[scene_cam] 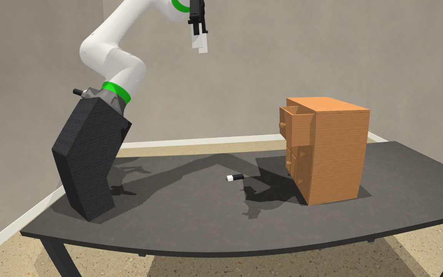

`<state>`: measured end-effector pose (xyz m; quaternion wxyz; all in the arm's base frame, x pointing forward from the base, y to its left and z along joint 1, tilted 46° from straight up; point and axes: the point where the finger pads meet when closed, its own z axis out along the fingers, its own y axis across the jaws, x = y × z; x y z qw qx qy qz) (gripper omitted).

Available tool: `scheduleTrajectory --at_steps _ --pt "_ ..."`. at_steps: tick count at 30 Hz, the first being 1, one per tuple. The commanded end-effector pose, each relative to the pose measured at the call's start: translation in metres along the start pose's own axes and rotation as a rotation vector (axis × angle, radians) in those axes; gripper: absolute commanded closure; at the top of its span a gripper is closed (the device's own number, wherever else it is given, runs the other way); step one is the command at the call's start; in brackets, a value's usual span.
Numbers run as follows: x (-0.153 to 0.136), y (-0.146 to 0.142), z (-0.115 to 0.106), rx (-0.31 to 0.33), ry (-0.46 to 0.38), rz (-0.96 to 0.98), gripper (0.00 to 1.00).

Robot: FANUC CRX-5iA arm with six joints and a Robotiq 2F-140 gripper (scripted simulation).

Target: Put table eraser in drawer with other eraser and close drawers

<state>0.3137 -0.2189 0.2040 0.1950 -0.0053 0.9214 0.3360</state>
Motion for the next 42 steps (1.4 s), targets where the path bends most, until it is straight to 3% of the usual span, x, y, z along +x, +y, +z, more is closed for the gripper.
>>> scheduleTrajectory --at_steps 1,11,22,24,31,42 --pt "0.000 0.000 -0.020 0.001 -0.001 0.000 0.00" --pt "-0.005 0.000 -0.021 0.001 -0.001 0.000 0.00" --pt "-0.076 0.005 -0.021 0.001 -0.001 0.000 0.00" --pt "-0.076 0.005 -0.021 0.001 -0.001 0.000 0.00" --pt "-0.118 0.008 -0.021 0.001 -0.001 0.000 0.00" --pt "-0.128 0.009 -0.021 0.000 -0.001 0.000 0.00"
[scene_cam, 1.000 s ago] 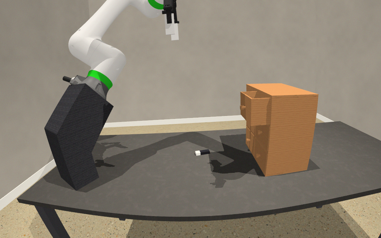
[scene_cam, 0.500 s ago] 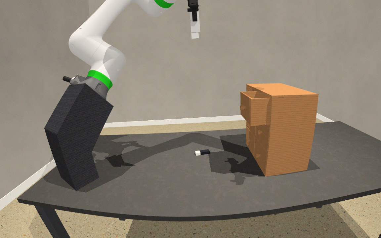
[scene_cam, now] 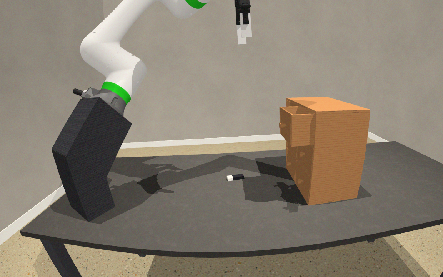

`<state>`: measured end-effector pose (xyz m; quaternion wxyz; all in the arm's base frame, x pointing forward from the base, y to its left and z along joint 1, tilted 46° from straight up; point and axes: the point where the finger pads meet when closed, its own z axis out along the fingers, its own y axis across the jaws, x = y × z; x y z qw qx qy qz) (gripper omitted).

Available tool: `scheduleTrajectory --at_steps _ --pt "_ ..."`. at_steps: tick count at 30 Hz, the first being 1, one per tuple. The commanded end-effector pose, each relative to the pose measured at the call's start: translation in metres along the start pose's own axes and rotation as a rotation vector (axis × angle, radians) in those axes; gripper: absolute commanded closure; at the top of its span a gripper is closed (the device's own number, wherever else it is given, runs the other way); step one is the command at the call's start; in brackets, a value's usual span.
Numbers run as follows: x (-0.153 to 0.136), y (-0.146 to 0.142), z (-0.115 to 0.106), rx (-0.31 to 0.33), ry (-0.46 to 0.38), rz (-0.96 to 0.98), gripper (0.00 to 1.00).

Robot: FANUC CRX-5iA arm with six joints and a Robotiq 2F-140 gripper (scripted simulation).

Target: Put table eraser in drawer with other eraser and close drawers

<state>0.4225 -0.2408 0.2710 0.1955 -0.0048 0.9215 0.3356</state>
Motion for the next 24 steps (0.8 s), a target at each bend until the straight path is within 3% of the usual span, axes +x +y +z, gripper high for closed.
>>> scheduleTrajectory --at_steps 1,7,14,16,24 --pt "-0.001 0.000 0.001 -0.001 0.001 -0.001 0.00" --pt "-0.015 0.000 0.015 -0.006 0.020 -0.018 0.00" --pt "-0.055 0.000 0.055 -0.021 0.073 -0.067 0.00" --pt "-0.055 0.000 0.055 -0.021 0.073 -0.067 0.00" --pt "-0.095 0.000 0.095 -0.035 0.125 -0.114 0.00"
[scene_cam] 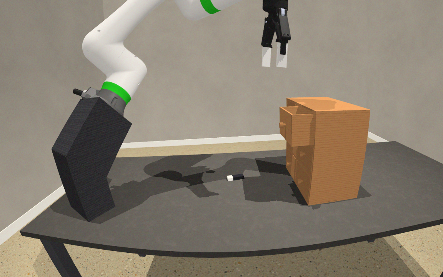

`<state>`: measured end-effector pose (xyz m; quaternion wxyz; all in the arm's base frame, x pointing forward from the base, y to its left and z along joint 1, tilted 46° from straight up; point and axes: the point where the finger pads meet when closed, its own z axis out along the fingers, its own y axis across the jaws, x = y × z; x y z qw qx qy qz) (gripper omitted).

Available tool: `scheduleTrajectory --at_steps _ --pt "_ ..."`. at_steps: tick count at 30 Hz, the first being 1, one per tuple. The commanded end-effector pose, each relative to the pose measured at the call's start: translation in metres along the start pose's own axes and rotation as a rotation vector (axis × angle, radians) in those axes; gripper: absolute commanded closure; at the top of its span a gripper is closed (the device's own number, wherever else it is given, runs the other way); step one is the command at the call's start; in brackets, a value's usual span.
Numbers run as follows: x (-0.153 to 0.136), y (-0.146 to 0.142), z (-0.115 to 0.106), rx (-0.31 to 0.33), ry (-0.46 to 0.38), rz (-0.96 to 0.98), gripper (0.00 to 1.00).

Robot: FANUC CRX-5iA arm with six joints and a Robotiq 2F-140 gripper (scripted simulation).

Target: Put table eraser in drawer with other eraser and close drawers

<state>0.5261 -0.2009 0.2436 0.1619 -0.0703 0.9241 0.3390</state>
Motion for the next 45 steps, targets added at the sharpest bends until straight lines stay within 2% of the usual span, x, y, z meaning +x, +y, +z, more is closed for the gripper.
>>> scheduleTrajectory --at_steps 1,45 --pt "-0.0176 -0.0017 0.0141 -0.005 0.021 -0.020 0.00" --pt "-0.0213 -0.0022 0.0171 -0.007 0.026 -0.024 0.00"
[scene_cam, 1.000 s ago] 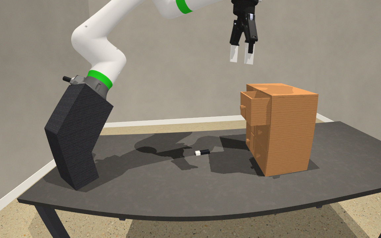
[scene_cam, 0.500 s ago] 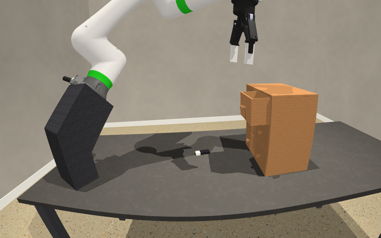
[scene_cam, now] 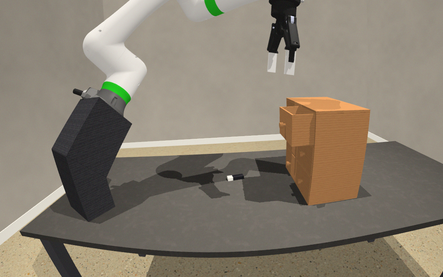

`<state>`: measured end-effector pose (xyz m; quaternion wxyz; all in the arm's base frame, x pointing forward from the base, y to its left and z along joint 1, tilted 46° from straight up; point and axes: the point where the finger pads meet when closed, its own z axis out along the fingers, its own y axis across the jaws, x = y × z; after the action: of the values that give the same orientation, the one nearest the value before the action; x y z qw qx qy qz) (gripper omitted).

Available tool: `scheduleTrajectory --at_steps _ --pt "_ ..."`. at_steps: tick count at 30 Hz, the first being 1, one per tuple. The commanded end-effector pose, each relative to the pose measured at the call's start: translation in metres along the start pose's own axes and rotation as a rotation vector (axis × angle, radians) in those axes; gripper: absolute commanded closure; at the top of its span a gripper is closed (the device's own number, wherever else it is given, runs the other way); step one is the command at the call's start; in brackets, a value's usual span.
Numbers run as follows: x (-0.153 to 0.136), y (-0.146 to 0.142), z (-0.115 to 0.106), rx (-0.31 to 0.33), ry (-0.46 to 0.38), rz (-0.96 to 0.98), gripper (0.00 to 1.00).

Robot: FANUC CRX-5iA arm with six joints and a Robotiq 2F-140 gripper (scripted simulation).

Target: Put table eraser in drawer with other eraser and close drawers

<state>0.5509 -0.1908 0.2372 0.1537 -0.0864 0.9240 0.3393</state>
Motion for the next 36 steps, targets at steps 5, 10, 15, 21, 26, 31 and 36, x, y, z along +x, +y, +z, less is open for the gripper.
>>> scheduleTrajectory --at_steps 5,10,15,21,26,31,36 --pt "0.000 0.000 0.000 0.000 0.000 0.000 0.00" --pt "0.000 0.000 0.000 0.000 0.000 0.000 0.00" --pt "0.000 0.000 0.000 0.000 0.000 0.000 0.00" --pt "0.000 0.000 0.000 0.000 0.000 0.000 0.00" --pt "0.001 0.000 -0.001 0.001 -0.002 0.001 0.00" --pt "0.009 0.001 -0.007 0.003 -0.011 0.010 0.00" --pt "0.029 0.004 -0.022 0.010 -0.035 0.031 0.00"
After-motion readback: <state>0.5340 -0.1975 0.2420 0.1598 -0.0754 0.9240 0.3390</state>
